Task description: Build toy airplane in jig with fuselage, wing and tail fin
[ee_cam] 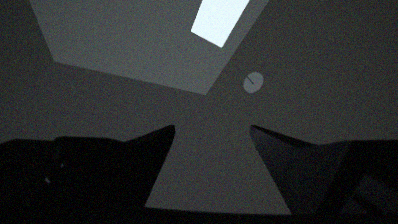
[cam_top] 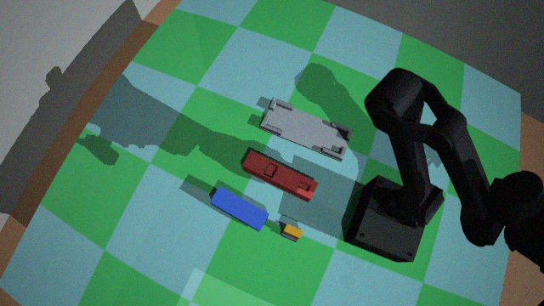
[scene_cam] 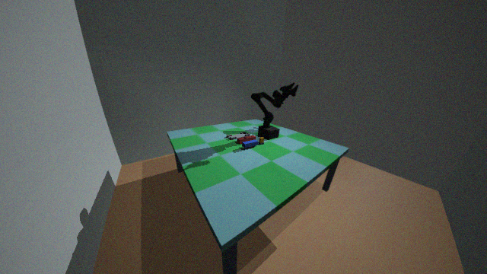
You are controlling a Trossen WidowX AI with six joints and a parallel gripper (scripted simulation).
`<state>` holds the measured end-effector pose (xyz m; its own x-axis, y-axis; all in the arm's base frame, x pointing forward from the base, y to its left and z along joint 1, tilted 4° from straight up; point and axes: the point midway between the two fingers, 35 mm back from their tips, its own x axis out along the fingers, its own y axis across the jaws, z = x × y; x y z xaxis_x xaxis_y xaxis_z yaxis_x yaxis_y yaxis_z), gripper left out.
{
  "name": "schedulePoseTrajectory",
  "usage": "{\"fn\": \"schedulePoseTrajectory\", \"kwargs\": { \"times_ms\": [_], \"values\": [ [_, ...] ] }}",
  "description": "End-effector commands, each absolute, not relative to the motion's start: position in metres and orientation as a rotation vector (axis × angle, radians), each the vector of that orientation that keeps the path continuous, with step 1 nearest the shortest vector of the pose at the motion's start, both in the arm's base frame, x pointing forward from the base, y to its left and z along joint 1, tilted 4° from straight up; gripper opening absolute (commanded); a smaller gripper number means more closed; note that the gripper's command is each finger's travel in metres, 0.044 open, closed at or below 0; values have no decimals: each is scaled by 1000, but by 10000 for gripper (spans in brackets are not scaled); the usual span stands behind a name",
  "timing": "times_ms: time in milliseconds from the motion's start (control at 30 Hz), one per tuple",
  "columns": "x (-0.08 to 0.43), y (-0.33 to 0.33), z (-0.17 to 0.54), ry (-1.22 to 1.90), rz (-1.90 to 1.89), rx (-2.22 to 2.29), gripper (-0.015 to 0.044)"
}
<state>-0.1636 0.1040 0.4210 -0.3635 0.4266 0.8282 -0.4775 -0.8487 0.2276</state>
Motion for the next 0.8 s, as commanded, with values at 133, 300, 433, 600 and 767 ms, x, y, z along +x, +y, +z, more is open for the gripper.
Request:
{"fn": "schedulePoseTrajectory", "kwargs": {
  "times_ms": [133,300,433,600,767],
  "values": [
    [-173,130,416,-128,2188,1187,440],
    [-177,189,400,-198,2097,908,440],
    [-164,238,380,-209,2002,693,440],
    [-128,296,352,-172,1856,452,440],
    [-71,338,317,-135,1661,236,440]
  ]
}}
